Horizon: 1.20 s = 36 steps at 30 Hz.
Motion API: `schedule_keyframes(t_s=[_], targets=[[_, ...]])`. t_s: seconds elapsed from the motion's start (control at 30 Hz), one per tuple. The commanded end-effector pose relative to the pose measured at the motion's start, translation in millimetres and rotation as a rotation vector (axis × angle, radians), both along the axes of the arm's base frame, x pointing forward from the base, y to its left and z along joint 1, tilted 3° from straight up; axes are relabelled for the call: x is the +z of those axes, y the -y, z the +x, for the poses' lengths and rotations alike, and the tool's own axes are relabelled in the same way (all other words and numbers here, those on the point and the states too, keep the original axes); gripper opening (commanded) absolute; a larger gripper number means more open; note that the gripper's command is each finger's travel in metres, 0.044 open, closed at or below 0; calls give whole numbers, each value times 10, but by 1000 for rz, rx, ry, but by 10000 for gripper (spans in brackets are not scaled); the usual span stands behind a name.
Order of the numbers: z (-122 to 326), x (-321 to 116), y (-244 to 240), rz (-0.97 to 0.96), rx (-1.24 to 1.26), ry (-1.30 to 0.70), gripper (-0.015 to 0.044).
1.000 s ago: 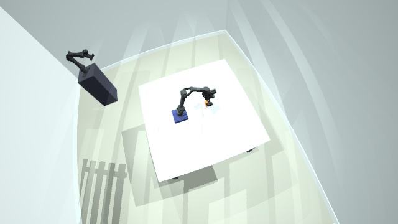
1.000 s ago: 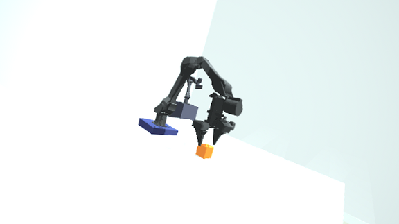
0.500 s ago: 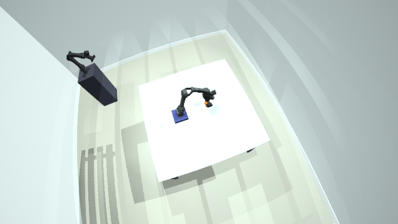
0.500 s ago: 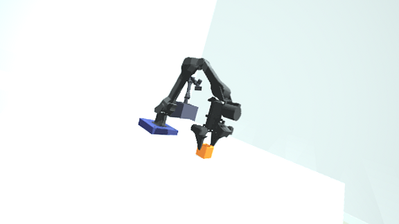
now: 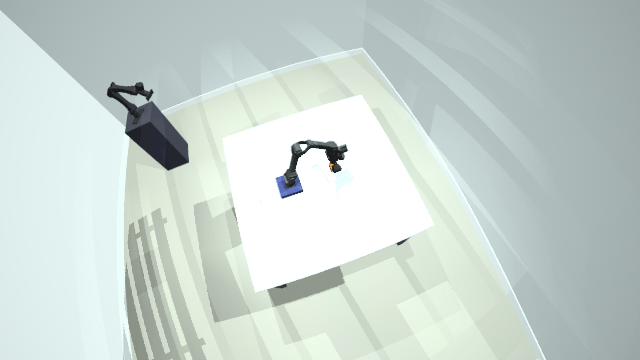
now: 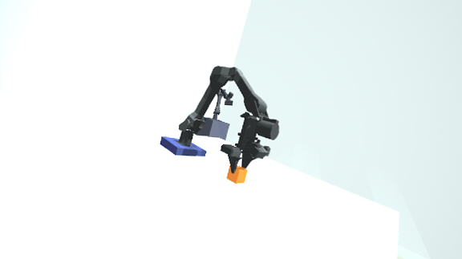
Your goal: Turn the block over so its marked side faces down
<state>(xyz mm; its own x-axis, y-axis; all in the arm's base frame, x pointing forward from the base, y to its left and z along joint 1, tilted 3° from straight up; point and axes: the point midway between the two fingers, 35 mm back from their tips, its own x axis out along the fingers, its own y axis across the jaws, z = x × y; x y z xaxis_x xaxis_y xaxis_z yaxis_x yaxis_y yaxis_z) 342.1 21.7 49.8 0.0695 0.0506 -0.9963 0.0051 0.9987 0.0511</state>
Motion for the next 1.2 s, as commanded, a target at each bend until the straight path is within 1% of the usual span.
schedule_keyframes(t_s=[0.0,0.2,0.33,0.43,0.63,1.17], targets=[[-5,-9,-4,2,-4,-2,143],[-5,-9,-4,2,-4,-2,103],[-11,141,4,2,-4,-2,0],[-23,282,12,2,-4,-2,0],[-23,287,12,1,-5,8,0],[-9,222,8,-5,-16,256,0]])
